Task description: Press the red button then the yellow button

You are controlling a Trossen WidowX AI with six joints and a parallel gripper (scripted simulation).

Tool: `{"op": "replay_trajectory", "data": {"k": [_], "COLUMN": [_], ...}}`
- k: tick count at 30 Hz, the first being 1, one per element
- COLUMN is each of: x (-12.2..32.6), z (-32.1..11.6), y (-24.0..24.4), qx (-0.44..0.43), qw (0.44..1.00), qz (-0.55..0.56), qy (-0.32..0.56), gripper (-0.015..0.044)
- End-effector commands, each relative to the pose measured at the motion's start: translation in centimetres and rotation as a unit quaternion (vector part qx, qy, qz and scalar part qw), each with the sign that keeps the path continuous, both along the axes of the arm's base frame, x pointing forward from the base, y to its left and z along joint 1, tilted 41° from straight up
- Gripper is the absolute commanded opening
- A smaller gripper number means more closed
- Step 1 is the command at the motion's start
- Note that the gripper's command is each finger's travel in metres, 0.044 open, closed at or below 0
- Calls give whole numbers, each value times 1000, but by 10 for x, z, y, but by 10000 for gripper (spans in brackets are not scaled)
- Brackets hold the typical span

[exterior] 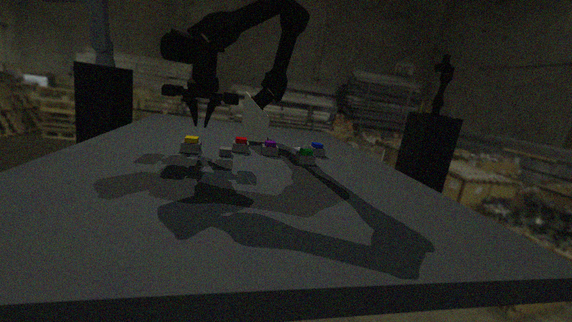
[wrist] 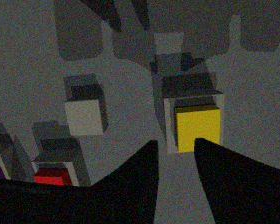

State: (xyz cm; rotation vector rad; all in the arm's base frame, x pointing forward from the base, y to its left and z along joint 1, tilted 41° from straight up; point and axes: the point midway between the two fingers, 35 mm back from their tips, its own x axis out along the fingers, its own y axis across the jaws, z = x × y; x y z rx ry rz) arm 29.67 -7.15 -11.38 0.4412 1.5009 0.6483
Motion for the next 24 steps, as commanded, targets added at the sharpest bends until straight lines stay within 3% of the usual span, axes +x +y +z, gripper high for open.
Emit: {"op": "replay_trajectory", "data": {"k": [1, 9, 24], "x": [15, 17, -86], "z": [54, 145, 280], "y": [39, 119, 240], "qx": [-4, -20, 13], "qw": [1000, 1000, 1000], "qz": [-4, -2, 15], "qy": [6, -1, -11], "gripper": [204, 400, 400]}}
